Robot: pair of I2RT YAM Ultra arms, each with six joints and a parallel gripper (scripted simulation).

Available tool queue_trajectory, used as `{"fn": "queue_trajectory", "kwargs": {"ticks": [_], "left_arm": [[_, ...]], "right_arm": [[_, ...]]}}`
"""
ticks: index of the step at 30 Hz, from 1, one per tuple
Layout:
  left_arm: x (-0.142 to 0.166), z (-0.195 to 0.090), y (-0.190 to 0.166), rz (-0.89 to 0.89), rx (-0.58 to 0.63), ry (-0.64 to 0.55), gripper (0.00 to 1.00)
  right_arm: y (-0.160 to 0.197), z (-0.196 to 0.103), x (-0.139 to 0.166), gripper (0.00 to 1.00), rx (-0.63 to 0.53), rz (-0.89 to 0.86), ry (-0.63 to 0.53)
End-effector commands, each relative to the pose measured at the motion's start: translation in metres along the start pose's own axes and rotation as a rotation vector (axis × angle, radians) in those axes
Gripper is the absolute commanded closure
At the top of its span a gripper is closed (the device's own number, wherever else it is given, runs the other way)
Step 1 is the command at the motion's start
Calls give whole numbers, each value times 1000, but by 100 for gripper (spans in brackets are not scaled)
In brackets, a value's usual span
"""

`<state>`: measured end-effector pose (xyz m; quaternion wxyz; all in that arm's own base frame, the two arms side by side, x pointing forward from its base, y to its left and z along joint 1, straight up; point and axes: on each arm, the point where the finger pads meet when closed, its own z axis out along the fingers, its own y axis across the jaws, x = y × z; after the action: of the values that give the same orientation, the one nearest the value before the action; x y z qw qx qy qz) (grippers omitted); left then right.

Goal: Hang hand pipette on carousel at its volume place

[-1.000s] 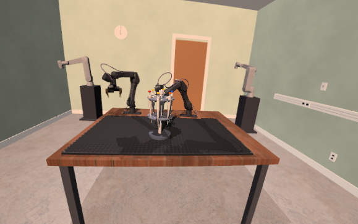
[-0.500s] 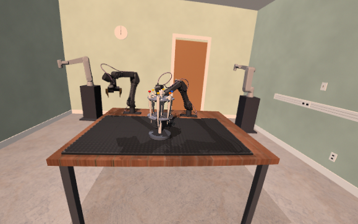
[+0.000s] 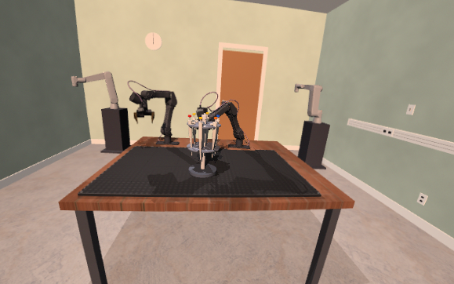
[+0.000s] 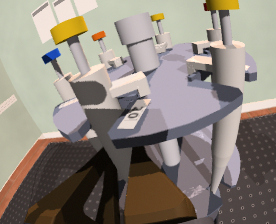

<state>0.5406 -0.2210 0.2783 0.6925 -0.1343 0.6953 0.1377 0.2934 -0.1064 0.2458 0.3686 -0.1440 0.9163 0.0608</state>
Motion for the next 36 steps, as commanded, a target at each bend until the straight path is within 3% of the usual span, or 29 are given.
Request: {"fn": "queue_trajectory", "kwargs": {"ticks": [1,5,36], "left_arm": [[5,0,2,-9,-19,-3,88],[-12,-1,4,-44,-18,-23,88],[-12,-1,4,-43,-18,-23,88]], "right_arm": [[-4,-3,-7,0,6,-14,-26],[-4,-3,-7,0,6,-14,-26],[-4,-3,-7,0,6,-14,-26]]}}
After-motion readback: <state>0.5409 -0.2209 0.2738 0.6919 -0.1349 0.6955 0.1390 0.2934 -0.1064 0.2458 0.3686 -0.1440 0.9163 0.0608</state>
